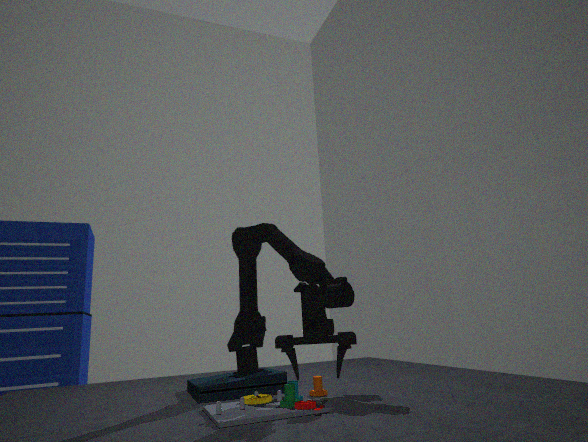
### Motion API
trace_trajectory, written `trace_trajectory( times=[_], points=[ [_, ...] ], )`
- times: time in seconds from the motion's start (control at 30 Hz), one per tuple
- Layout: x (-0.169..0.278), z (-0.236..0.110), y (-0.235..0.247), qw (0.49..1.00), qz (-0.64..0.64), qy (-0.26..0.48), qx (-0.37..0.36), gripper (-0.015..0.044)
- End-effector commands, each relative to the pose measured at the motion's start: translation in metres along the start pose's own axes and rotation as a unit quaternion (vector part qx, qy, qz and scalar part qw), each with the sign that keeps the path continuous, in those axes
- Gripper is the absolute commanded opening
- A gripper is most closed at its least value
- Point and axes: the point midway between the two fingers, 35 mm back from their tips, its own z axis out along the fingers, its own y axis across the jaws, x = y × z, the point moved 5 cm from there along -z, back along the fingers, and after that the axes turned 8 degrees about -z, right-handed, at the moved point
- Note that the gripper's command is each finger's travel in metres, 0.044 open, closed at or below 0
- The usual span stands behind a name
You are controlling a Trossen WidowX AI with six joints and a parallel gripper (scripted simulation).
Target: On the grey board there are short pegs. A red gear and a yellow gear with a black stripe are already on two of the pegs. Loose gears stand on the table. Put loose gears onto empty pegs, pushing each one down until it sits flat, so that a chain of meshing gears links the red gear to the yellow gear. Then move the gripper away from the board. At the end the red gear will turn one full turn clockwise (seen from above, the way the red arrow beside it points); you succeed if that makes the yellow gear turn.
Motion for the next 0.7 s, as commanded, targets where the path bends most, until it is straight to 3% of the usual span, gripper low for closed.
trace_trajectory(
  times=[0.0, 0.23, 0.67],
  points=[
    [0.0018, 0.0074, -0.0005, 1.0, 0.0, 0.006, 0.001, 0.044],
    [0.0018, 0.0074, -0.0005, 1.0, 0.0, 0.006, 0.001, 0.044],
    [0.0018, 0.0074, -0.0005, 1.0, 0.0, 0.006, 0.001, 0.0099]
  ],
)
